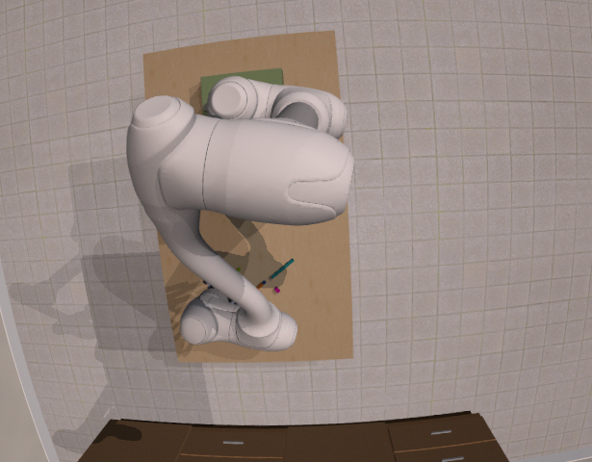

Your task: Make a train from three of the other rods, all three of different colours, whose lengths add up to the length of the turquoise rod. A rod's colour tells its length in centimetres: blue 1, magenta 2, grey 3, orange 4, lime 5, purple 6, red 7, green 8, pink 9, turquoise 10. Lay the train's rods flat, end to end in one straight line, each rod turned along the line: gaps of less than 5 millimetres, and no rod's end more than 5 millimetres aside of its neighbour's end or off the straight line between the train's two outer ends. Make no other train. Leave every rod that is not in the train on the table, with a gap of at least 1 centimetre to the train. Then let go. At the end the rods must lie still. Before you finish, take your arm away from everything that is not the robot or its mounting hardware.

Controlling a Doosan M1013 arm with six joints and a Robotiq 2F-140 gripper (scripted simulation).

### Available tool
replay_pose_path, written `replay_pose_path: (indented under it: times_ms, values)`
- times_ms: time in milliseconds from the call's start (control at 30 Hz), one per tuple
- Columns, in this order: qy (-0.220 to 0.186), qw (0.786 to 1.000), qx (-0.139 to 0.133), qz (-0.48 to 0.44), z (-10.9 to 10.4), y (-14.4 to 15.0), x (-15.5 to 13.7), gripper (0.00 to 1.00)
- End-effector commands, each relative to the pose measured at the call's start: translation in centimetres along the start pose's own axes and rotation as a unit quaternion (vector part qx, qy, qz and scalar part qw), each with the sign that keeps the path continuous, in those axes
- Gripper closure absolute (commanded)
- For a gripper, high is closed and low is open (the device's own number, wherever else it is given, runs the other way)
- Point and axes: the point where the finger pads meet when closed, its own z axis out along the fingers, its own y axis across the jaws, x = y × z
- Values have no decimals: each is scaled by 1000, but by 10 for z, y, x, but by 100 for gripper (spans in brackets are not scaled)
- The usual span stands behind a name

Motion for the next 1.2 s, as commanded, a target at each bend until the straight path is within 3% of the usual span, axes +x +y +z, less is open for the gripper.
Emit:
replay_pose_path:
  times_ms: [0,633,1167]
  values:
    - [0,1000,0,0,0,0,0,85]
    - [0,1000,0,0,1,0,0,85]
    - [0,1000,0,0,16,0,0,85]
